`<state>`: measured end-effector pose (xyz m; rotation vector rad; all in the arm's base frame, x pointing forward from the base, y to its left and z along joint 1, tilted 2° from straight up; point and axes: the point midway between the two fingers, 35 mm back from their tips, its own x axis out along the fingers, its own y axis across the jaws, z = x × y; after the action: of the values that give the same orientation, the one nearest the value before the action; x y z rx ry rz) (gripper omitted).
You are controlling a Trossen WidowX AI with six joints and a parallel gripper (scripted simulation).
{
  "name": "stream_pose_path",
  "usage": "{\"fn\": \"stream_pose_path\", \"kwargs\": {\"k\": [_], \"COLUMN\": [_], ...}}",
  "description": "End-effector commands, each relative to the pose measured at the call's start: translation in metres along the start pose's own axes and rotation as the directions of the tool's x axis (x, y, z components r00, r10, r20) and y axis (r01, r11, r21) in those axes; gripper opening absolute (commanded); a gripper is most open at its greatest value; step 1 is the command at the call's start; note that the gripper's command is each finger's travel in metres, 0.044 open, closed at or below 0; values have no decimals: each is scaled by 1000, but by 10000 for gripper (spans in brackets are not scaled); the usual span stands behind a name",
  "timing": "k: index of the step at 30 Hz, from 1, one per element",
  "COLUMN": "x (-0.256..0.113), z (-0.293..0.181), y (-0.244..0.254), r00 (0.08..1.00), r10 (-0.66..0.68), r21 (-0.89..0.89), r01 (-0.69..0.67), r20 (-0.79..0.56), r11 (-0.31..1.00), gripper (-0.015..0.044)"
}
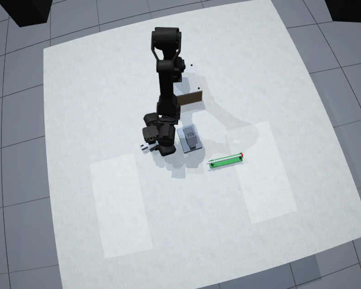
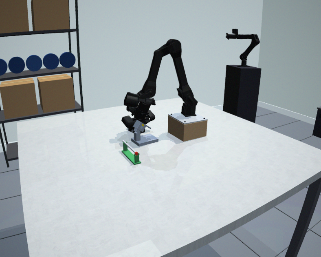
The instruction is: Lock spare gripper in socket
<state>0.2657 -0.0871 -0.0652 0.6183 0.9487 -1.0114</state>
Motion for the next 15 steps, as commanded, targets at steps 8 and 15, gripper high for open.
{"fn": "stream_pose_path", "kwargs": {"k": [8,15], "x": [0,-13], "z": [0,11], "y": [0,4], "r00": [1000,1000], "r10": [-4,-3], "r21": [5,5], "r01": [4,3], "r20": [3,3], "r11": [1000,1000], "gripper": [177,0]}}
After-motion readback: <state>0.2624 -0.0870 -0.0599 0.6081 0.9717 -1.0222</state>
